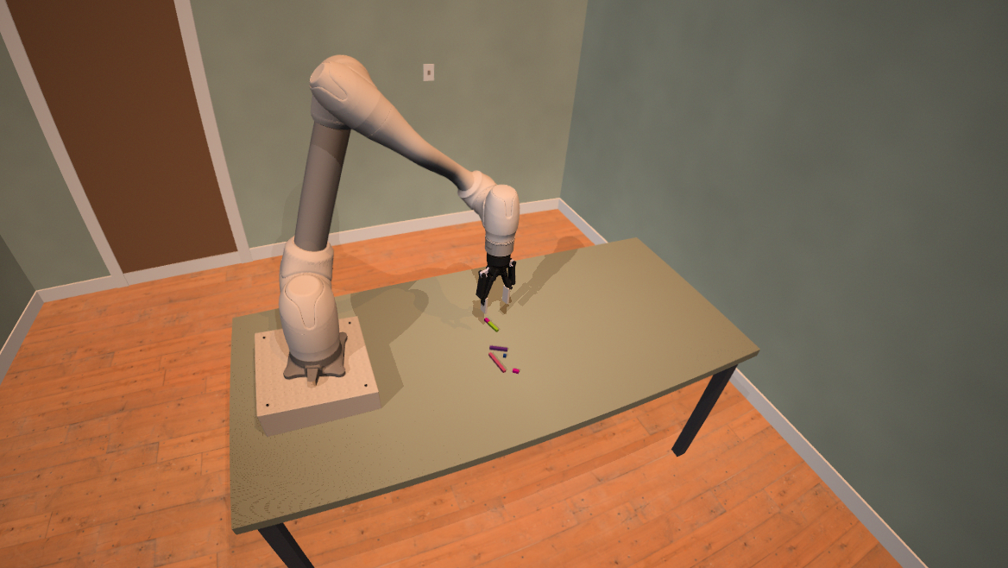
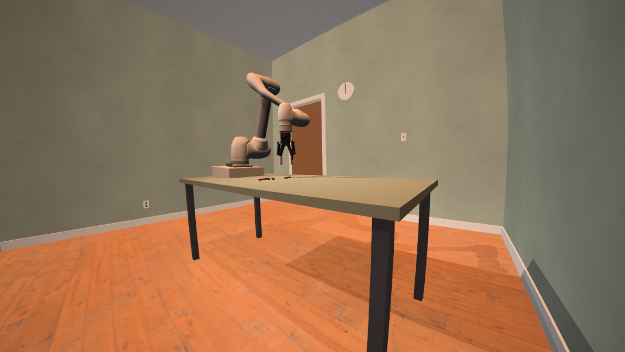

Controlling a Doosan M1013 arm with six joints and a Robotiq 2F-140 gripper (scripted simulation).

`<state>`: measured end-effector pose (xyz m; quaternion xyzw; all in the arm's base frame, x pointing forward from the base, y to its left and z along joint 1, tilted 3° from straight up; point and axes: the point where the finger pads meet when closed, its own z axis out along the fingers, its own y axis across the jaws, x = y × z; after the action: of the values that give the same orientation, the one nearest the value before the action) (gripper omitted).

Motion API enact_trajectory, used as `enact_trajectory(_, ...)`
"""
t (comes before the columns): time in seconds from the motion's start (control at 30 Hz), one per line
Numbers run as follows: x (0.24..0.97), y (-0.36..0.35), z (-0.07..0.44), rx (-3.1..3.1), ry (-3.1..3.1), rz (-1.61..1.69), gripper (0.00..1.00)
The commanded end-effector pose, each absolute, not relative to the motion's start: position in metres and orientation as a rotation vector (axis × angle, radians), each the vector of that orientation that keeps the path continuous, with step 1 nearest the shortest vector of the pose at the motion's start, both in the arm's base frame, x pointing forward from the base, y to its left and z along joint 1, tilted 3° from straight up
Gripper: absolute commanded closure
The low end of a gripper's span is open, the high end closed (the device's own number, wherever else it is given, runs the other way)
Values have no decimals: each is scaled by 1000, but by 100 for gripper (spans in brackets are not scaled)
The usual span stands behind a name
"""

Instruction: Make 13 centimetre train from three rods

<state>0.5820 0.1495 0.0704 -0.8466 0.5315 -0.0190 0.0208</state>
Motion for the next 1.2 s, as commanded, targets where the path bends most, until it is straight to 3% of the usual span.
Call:
enact_trajectory(0.0, 582, 150, 71, -2625, 1648, -59, 0)
enact_trajectory(0.57, 582, 148, 70, -2605, 1678, -58, 0)
enact_trajectory(1.17, 584, 120, 64, -1978, 2374, -35, 0)
